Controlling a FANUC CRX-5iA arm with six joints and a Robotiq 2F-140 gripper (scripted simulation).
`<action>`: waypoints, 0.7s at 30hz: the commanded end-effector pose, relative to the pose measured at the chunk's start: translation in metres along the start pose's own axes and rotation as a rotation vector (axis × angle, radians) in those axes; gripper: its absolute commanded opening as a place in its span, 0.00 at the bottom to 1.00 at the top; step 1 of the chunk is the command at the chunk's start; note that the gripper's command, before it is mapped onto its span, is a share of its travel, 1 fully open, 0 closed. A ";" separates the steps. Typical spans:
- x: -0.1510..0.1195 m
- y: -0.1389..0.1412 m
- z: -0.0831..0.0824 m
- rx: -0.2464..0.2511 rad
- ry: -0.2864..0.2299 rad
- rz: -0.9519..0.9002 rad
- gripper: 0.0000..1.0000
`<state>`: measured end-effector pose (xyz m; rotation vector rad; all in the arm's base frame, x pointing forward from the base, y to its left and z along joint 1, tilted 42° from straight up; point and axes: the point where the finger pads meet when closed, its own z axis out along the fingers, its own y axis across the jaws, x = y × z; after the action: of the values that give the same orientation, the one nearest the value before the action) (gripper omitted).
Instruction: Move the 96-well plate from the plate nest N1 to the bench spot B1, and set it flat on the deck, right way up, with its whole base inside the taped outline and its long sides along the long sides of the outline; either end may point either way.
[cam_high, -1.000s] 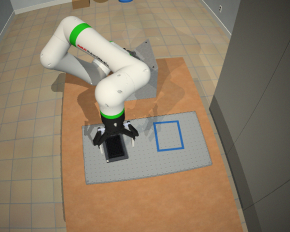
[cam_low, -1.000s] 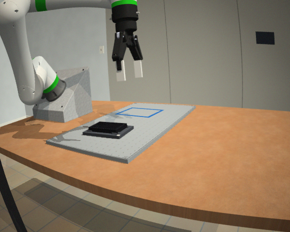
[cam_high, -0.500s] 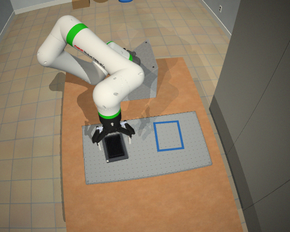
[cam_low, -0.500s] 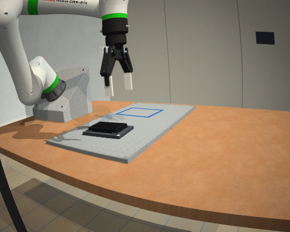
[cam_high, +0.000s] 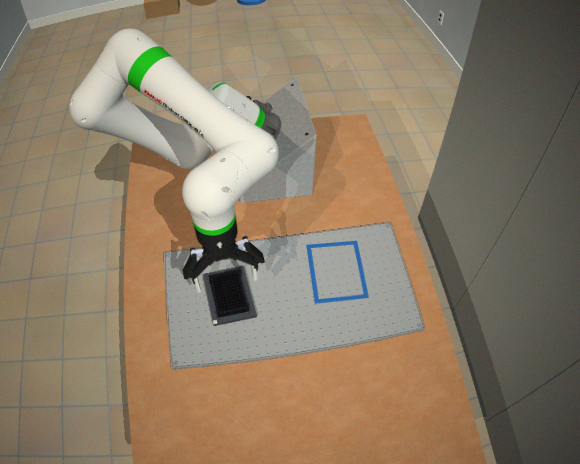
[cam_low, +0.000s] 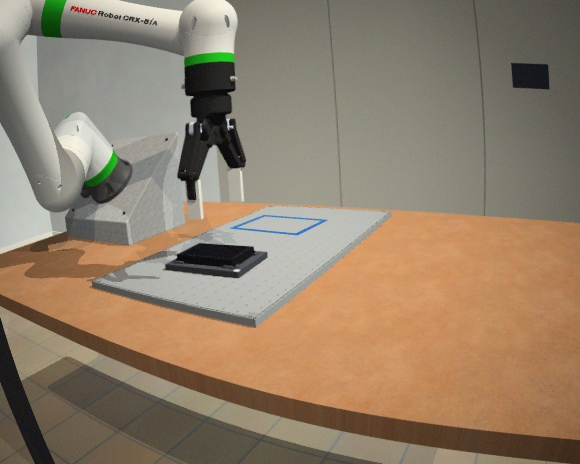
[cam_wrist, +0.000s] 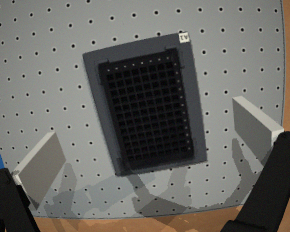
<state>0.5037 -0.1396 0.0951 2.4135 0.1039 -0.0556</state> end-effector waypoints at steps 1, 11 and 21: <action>-0.012 0.000 0.011 0.000 0.002 0.000 1.00; -0.015 0.000 0.013 0.000 0.002 0.000 1.00; -0.015 0.000 0.022 0.000 0.002 0.000 1.00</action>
<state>0.4879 -0.1535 0.0821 2.4135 0.1041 -0.0542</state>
